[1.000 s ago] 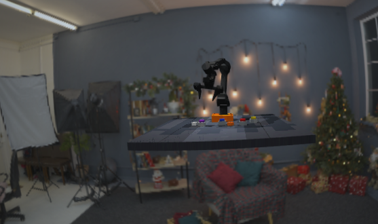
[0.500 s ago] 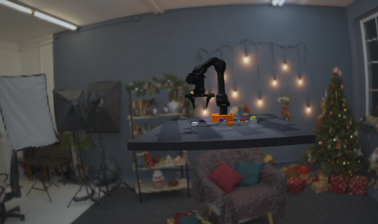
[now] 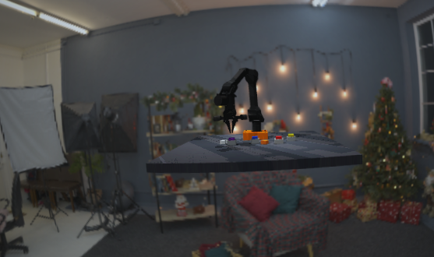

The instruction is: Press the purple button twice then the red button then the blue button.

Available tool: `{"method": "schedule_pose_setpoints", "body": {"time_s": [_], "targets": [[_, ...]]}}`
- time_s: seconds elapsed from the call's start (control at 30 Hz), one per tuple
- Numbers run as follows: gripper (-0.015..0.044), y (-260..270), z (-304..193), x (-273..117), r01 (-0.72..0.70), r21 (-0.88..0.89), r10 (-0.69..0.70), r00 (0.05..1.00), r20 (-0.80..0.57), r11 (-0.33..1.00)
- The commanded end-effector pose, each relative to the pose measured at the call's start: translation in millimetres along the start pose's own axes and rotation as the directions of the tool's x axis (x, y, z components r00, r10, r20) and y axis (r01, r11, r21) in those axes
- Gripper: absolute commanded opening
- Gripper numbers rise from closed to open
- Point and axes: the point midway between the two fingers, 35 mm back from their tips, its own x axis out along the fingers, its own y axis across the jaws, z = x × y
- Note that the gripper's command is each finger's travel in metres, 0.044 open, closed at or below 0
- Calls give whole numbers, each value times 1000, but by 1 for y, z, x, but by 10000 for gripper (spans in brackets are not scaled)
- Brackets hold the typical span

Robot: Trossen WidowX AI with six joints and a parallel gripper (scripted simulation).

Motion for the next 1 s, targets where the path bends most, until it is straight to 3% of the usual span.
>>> {"method": "schedule_pose_setpoints", "body": {"time_s": [0.0,0.97], "targets": [[20,0,0,1,-2,-5,2,1000,2,1000],[20,1,0,36,-3,-5,3,1000,2,1000]]}}
